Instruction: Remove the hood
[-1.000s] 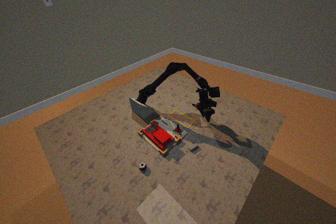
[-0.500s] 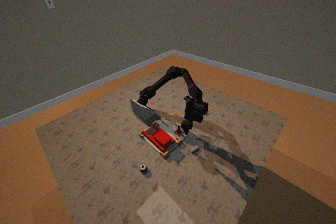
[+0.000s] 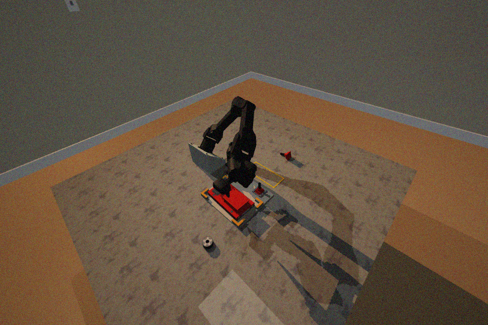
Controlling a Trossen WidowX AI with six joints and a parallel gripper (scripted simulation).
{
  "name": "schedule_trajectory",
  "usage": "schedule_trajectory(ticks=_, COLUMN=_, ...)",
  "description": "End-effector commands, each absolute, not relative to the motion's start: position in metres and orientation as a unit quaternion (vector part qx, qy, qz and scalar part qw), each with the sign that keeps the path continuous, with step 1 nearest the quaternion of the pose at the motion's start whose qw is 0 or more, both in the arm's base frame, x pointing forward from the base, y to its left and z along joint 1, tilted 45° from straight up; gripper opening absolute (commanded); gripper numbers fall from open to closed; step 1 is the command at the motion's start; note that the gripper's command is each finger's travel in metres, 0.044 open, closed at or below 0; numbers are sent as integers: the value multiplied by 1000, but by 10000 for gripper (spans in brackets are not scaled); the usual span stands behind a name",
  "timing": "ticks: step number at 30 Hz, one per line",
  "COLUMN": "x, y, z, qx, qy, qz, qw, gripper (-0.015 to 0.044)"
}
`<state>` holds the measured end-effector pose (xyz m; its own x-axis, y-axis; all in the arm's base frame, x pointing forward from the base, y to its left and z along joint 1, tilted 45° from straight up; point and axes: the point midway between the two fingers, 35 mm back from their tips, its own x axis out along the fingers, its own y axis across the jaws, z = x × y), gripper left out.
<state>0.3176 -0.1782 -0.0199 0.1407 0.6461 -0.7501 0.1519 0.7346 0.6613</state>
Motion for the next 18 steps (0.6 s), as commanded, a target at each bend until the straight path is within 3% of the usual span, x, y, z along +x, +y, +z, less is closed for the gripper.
schedule_trajectory(ticks=1, x=310, y=-178, z=-24, qx=337, qy=628, qz=187, qw=675, gripper=440)
schedule_trajectory(ticks=18, x=311, y=-173, z=-30, qx=337, qy=628, qz=187, qw=676, gripper=440)
